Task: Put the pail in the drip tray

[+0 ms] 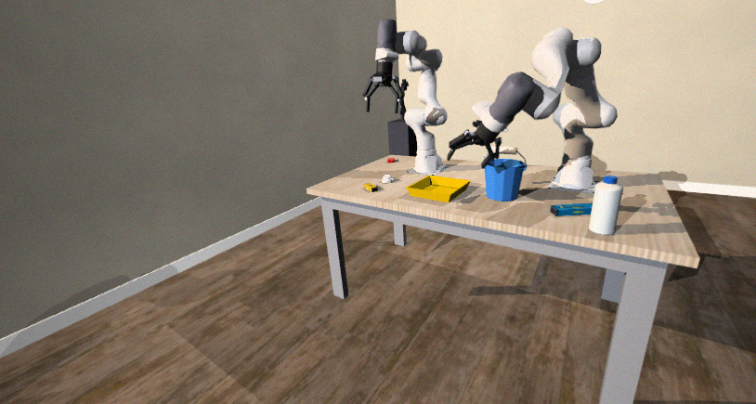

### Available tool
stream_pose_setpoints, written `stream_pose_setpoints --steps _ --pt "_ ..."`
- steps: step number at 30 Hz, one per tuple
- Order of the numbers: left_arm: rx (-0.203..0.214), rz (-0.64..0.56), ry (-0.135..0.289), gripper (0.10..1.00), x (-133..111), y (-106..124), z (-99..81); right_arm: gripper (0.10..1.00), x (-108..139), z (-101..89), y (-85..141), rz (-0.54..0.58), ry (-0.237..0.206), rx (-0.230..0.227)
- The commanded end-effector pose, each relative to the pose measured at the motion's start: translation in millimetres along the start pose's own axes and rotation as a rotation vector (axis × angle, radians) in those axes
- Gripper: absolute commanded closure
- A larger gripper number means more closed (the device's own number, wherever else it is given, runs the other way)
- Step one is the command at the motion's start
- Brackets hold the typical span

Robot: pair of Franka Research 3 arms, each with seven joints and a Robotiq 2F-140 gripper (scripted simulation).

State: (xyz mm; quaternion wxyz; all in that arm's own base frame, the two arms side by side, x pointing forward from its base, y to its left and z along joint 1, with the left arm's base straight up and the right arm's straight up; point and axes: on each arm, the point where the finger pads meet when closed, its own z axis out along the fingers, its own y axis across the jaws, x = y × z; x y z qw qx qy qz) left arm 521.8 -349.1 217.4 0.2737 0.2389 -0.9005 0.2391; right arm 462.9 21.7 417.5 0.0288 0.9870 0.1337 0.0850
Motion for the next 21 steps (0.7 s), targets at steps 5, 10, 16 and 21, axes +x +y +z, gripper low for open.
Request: stream_pose_setpoints --steps 5,10,16,21 --pt "-0.020 -0.134 -0.029 0.098 -2 7 -14.5 0.098 -7 2.0 34 0.161 -0.022 -0.012" --pt "-0.025 -0.176 -0.048 0.098 -4 11 -23.4 0.098 -11 2.3 56 0.234 -0.030 -0.018" --pt "-0.030 -0.231 -0.073 0.098 -6 16 -34.8 0.098 -17 2.5 82 0.325 -0.040 -0.026" --pt "-0.034 -0.276 -0.094 0.098 -8 20 -44.3 0.098 -24 2.6 104 0.405 -0.047 -0.033"
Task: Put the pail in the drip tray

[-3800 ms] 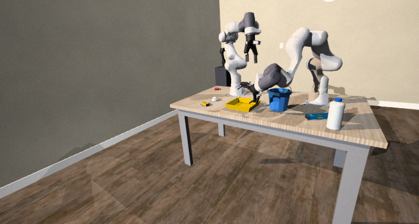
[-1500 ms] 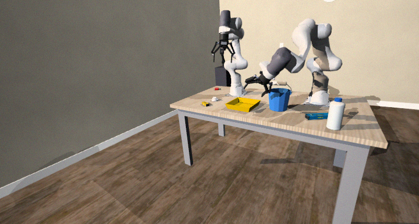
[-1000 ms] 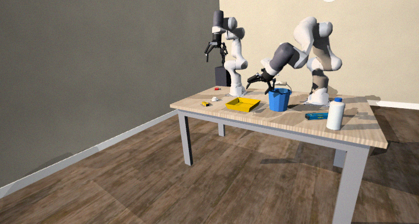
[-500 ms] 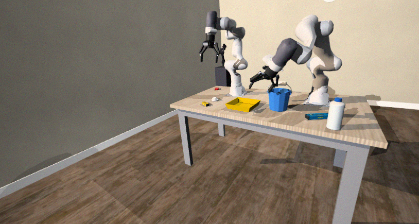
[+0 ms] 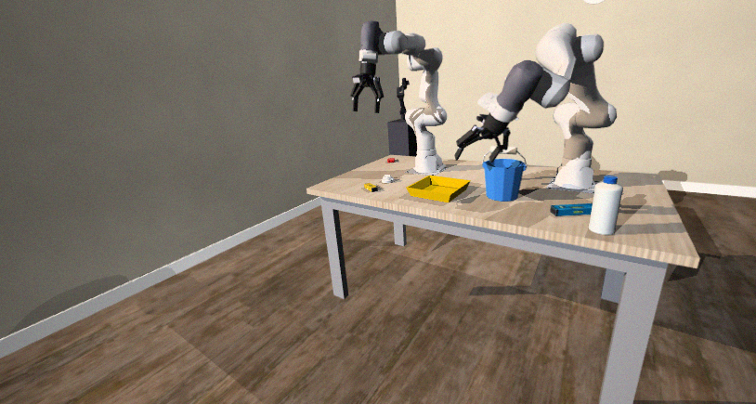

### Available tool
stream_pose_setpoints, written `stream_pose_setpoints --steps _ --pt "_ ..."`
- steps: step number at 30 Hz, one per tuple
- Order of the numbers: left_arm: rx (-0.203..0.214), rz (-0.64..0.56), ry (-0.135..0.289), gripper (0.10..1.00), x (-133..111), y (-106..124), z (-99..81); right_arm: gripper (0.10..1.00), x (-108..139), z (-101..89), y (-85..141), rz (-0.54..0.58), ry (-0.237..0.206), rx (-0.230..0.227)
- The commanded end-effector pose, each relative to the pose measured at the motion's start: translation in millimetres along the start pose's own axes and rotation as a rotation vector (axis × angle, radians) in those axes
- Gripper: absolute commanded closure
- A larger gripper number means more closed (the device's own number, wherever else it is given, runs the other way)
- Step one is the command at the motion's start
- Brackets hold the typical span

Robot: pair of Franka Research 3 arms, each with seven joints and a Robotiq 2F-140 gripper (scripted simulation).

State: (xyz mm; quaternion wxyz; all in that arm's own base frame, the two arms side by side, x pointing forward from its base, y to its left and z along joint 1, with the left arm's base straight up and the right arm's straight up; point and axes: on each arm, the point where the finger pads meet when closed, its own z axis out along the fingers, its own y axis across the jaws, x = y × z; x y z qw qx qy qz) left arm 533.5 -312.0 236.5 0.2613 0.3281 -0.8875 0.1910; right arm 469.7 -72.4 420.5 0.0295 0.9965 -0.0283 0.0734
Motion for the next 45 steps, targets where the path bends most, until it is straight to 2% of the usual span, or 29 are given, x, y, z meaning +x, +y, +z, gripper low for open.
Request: stream_pose_setpoints --steps 1,3,5,6,20,22,23,37,39,40,45 --pt "-0.011 -0.098 -0.017 0.098 -2 4 -6.7 0.098 -2 1.8 18 0.098 -0.015 -0.009" --pt "-0.012 -0.116 -0.025 0.098 -3 6 -10.4 0.098 -2 2.0 27 0.130 -0.018 -0.012" --pt "-0.012 -0.116 -0.025 0.098 -3 6 -10.4 0.098 -2 2.0 27 0.130 -0.018 -0.012" --pt "-0.013 -0.141 -0.036 0.098 -5 8 -15.4 0.098 -2 2.4 39 0.171 -0.021 -0.015" --pt "-0.015 -0.270 -0.095 0.098 -14 20 -41.3 0.098 -11 3.5 105 0.392 -0.041 -0.032" --pt "-0.015 -0.270 -0.095 0.098 -14 20 -41.3 0.098 -11 3.5 105 0.392 -0.041 -0.032" --pt "-0.014 -0.295 -0.106 0.098 -15 22 -46.3 0.098 -13 3.6 118 0.433 -0.045 -0.035" --pt "-0.006 -0.425 -0.165 0.098 -24 34 -72.3 0.098 -32 3.7 182 0.654 -0.062 -0.051" --pt "-0.006 -0.425 -0.165 0.098 -24 34 -72.3 0.098 -32 3.7 182 0.654 -0.062 -0.051" --pt "-0.004 -0.450 -0.177 0.098 -25 37 -77.3 0.098 -37 3.6 194 0.696 -0.065 -0.054" --pt "0.001 -0.496 -0.198 0.098 -28 42 -86.6 0.098 -46 3.3 216 0.772 -0.071 -0.060"
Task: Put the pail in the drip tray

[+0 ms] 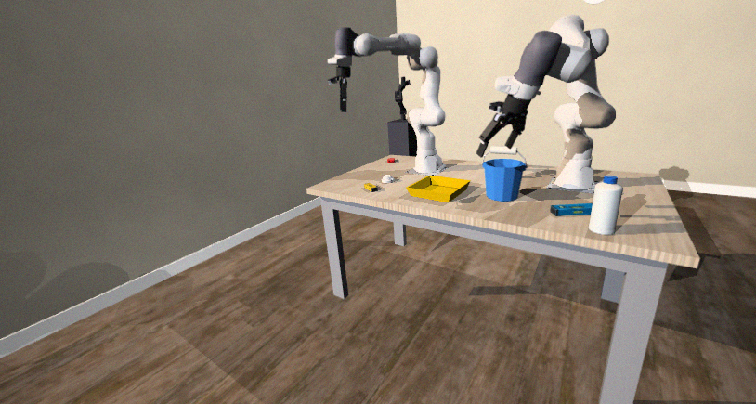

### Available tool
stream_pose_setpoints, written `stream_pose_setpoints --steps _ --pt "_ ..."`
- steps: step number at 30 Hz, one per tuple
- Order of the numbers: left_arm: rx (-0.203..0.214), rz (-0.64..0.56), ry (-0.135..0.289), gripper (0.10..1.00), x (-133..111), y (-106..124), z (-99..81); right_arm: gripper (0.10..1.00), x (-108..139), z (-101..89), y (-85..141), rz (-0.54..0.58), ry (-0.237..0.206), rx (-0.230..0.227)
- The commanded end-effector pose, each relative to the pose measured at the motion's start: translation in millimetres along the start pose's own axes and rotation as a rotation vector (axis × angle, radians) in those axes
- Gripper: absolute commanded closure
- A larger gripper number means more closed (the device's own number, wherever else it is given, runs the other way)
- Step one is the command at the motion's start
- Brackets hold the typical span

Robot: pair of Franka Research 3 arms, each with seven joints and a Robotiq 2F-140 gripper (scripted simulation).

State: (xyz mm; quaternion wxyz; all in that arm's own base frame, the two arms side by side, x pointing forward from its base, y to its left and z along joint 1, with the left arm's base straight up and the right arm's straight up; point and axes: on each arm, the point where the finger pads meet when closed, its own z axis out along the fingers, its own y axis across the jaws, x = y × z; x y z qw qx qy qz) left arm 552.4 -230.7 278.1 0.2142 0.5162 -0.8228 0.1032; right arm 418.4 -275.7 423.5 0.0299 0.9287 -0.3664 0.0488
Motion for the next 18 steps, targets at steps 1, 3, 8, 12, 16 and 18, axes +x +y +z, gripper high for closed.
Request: stream_pose_setpoints --steps 1,3,8,12,16,18 --pt "-0.001 -0.098 -0.021 0.098 -5 3 -7.1 0.098 3 2.0 17 0.098 -0.013 -0.005" --pt "0.002 -0.117 -0.029 0.098 -7 5 -10.5 0.098 5 2.4 27 0.131 -0.016 -0.008" --pt "0.008 -0.164 -0.048 0.098 -13 8 -19.0 0.098 10 3.5 52 0.212 -0.022 -0.013" --pt "0.013 -0.198 -0.062 0.098 -17 10 -25.3 0.098 13 4.3 70 0.271 -0.026 -0.016" --pt "0.019 -0.235 -0.078 0.098 -22 13 -32.1 0.098 16 5.0 89 0.331 -0.031 -0.020" --pt "0.022 -0.254 -0.085 0.098 -24 14 -35.5 0.098 17 5.4 100 0.364 -0.033 -0.022"
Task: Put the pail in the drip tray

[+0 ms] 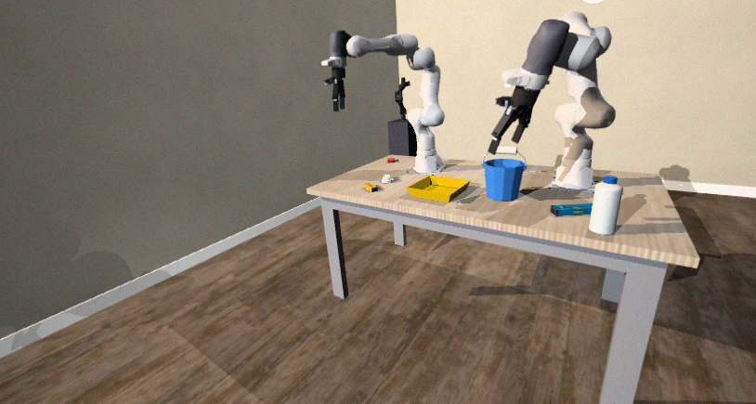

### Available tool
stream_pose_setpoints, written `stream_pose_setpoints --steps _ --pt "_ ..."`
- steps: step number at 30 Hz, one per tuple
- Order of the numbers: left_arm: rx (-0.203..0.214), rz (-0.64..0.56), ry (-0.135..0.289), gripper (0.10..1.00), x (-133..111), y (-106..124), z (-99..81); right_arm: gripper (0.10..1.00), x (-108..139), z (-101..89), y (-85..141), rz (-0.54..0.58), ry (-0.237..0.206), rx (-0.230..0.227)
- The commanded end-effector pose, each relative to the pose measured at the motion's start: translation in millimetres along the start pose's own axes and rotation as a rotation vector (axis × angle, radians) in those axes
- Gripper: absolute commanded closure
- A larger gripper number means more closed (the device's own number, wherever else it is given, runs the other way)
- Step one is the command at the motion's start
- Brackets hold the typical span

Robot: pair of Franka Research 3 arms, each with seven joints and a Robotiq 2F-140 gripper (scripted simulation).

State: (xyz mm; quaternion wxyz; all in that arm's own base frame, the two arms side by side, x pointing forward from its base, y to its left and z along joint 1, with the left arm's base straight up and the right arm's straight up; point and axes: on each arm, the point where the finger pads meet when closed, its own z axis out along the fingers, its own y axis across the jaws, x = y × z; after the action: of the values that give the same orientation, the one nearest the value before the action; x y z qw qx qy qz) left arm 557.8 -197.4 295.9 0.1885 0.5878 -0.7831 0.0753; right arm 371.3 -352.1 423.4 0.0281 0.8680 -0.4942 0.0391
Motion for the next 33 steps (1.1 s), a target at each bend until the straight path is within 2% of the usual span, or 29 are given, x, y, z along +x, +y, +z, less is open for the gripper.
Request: stream_pose_setpoints --steps 1,8,10,11,25,27,28,33 --pt "0.003 -0.098 -0.021 0.098 -6 3 -6.8 0.098 4 2.0 17 0.099 -0.014 -0.004" --pt "0.015 -0.164 -0.046 0.098 -15 6 -18.2 0.098 16 3.8 52 0.214 -0.022 -0.010" --pt "0.015 -0.164 -0.046 0.098 -15 6 -18.2 0.098 16 3.8 52 0.214 -0.022 -0.010" --pt "0.021 -0.189 -0.056 0.098 -19 7 -22.6 0.098 20 4.5 65 0.257 -0.025 -0.013" --pt "0.050 -0.320 -0.103 0.098 -37 14 -45.4 0.098 34 7.7 139 0.488 -0.041 -0.024" --pt "0.050 -0.320 -0.103 0.098 -37 14 -45.4 0.098 34 7.7 139 0.488 -0.041 -0.024" --pt "0.057 -0.346 -0.112 0.098 -41 16 -49.8 0.098 35 8.2 154 0.533 -0.044 -0.026" --pt "0.069 -0.392 -0.127 0.098 -47 19 -57.8 0.098 37 9.2 180 0.614 -0.049 -0.030"
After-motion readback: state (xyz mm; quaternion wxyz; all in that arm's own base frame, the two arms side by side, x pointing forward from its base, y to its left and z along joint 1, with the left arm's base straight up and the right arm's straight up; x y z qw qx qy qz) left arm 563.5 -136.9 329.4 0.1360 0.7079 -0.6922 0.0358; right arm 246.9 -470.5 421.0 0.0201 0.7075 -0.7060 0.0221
